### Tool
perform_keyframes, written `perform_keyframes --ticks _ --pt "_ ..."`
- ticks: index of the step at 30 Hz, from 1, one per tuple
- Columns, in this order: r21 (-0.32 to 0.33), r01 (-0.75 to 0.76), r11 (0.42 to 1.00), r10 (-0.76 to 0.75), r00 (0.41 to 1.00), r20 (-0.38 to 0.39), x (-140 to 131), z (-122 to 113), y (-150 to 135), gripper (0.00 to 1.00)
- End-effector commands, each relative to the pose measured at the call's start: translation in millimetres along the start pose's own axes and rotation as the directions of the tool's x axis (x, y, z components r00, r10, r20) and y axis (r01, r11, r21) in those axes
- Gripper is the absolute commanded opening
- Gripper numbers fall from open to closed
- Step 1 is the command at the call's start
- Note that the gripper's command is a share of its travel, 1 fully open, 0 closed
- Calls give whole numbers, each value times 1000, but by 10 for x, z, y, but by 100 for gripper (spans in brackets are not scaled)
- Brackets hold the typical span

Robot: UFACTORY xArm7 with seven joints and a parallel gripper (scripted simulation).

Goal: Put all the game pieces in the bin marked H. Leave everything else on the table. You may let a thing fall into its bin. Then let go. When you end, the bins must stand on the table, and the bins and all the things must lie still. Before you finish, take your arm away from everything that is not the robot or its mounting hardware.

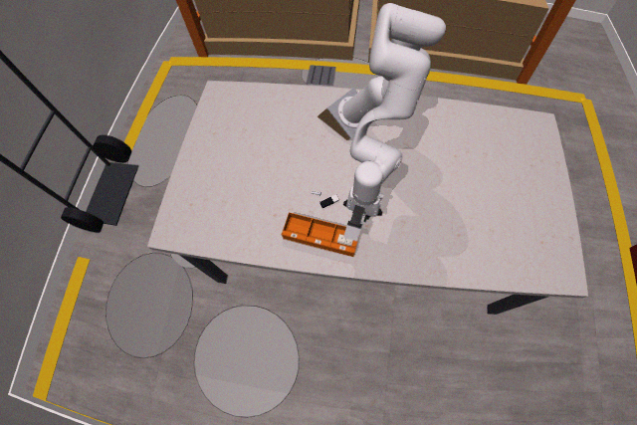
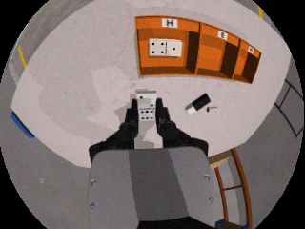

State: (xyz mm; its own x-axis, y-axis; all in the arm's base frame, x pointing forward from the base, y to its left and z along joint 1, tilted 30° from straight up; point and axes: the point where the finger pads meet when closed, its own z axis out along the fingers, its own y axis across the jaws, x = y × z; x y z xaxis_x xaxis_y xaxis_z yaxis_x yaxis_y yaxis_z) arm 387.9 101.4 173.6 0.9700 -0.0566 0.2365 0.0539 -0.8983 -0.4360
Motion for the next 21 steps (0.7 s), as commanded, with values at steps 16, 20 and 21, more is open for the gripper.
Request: perform_keyframes --ticks 16,20,21 --pt "4 -506 863 506 862 -23 736 4 321 0" --pt "8 -589 808 589 808 -20 736 4 321 0" --pt "9 -609 793 609 793 -19 736 4 321 0"
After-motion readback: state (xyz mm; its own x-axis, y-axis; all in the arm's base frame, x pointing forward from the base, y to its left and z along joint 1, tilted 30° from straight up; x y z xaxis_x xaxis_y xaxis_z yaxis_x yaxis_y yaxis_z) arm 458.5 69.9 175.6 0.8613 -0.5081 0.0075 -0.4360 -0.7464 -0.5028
